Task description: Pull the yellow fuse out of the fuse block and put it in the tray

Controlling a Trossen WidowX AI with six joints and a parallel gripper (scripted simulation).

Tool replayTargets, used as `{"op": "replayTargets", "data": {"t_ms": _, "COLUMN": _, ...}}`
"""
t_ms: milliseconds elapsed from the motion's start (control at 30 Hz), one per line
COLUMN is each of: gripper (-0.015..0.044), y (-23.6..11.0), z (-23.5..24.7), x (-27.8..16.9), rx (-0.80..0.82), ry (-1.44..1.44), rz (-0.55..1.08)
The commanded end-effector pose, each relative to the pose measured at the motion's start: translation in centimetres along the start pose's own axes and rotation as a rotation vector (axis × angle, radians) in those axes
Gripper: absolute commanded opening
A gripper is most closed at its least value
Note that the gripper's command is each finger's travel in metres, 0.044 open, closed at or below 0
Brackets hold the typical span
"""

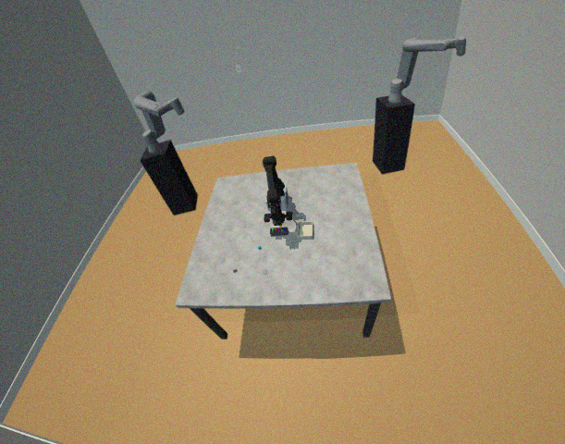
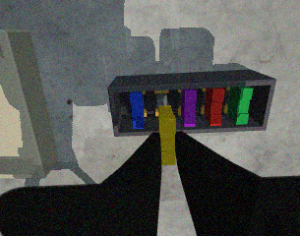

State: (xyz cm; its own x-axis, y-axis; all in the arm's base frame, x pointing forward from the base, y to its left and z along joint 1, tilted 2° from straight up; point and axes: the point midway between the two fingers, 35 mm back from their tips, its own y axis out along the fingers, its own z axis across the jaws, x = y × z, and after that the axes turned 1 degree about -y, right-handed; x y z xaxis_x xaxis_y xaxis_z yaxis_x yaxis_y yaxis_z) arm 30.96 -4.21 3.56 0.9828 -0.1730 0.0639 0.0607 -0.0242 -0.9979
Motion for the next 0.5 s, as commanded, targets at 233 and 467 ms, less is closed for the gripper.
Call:
{"op": "replayTargets", "data": {"t_ms": 233, "gripper": 0.0000, "y": -1.4, "z": 0.1, "x": 0.1, "rx": -0.002, "ry": 0.002, "rz": -0.004}}
{"op": "replayTargets", "data": {"t_ms": 467, "gripper": 0.0000, "y": -1.4, "z": 3.5, "x": 0.9, "rx": 0.002, "ry": 0.002, "rz": -0.004}}
